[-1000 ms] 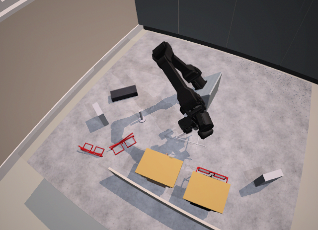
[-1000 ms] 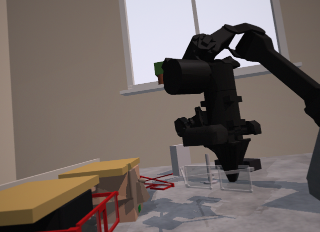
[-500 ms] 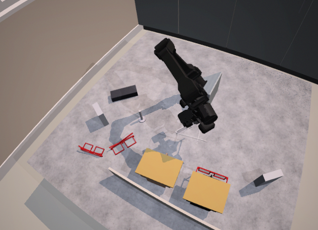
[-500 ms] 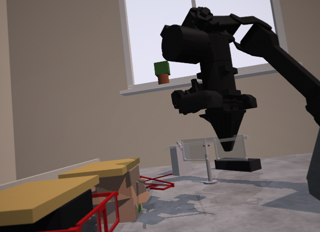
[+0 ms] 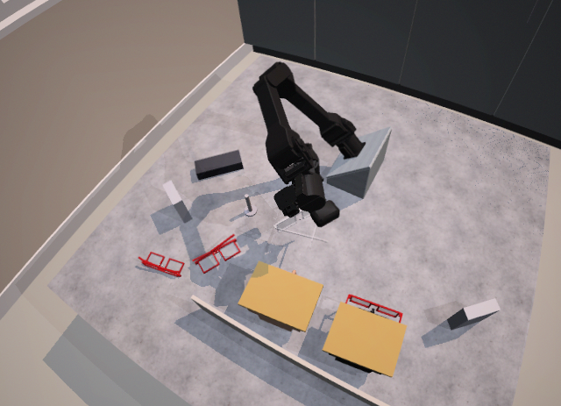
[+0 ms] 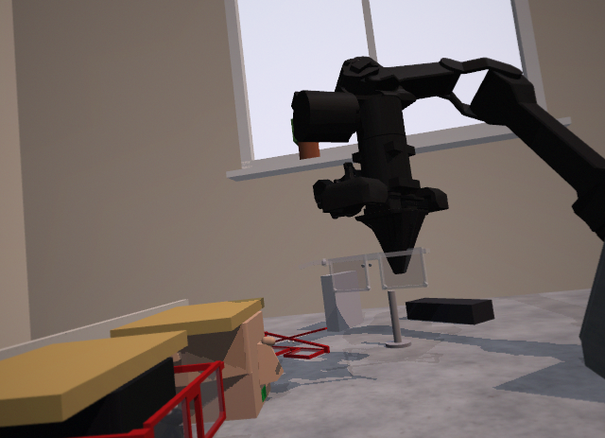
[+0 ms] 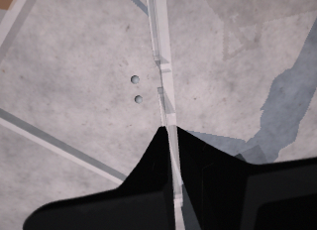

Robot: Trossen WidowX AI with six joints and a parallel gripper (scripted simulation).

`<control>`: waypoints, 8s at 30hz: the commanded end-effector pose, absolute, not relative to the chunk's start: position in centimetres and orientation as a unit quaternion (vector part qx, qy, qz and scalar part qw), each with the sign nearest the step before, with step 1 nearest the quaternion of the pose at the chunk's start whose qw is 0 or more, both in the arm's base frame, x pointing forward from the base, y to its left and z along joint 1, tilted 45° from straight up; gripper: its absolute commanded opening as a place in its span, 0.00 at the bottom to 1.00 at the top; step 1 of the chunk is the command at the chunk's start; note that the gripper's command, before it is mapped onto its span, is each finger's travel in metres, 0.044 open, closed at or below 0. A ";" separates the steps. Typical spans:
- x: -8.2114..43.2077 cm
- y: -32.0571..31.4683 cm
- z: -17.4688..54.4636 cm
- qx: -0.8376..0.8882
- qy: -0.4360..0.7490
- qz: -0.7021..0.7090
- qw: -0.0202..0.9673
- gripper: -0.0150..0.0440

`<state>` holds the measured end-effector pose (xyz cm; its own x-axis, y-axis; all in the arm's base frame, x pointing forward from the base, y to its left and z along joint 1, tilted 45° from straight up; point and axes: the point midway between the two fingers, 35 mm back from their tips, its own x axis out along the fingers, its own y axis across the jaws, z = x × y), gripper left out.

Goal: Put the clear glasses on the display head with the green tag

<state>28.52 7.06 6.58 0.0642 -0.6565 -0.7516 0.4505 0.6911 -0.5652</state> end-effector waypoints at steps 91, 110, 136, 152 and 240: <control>22.8 -13.5 17.1 -0.109 0.550 -0.404 0.723 0.25; 21.8 -13.5 17.1 -0.109 0.550 -0.404 0.723 0.25; 20.3 -13.4 16.8 -0.110 0.551 -0.403 0.722 0.25; 19.8 -13.3 16.7 -0.110 0.551 -0.403 0.722 0.25; 27.1 -7.8 20.3 0.083 0.428 -0.531 0.726 0.25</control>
